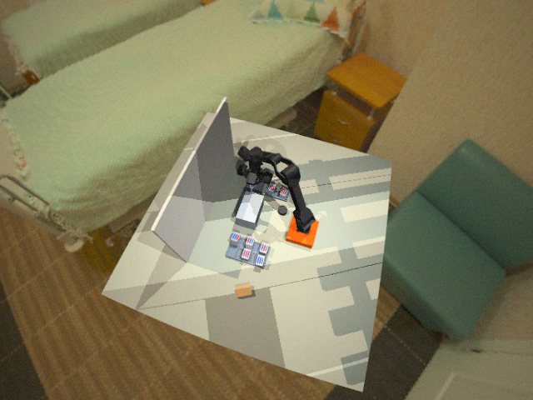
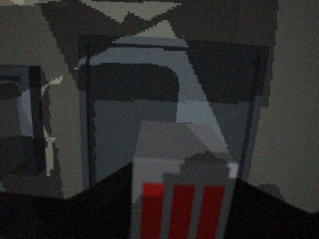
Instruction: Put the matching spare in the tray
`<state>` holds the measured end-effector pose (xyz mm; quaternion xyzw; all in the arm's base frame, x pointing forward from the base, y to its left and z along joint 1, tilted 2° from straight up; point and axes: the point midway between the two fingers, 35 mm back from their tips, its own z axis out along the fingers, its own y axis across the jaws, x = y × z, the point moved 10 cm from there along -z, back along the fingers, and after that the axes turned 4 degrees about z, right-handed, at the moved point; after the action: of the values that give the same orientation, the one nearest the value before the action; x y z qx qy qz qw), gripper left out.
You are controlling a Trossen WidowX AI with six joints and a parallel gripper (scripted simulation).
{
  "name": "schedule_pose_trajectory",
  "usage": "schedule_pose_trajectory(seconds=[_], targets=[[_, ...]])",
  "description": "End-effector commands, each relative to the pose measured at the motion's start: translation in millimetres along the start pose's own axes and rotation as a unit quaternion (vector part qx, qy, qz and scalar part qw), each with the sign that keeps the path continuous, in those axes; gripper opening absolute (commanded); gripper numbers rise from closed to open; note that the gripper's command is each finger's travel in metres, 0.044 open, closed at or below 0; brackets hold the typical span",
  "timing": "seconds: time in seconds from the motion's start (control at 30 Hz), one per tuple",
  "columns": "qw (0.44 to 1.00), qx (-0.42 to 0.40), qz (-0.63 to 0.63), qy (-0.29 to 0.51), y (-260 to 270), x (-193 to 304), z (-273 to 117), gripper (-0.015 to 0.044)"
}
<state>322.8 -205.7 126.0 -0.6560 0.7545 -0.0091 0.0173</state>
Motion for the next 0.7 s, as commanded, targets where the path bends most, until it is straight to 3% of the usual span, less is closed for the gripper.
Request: schedule_pose_trajectory(seconds=[0.0, 0.17, 0.67], targets=[[1.000, 0.001, 0.002, 0.000, 0.6, -0.4, 3.2, 0.0000], [1.000, 0.001, 0.002, 0.000, 1.5, -0.8, 7.0, 0.0000], [1.000, 0.000, 0.000, 0.000, 1.0, -0.5, 4.6, 0.0394]])
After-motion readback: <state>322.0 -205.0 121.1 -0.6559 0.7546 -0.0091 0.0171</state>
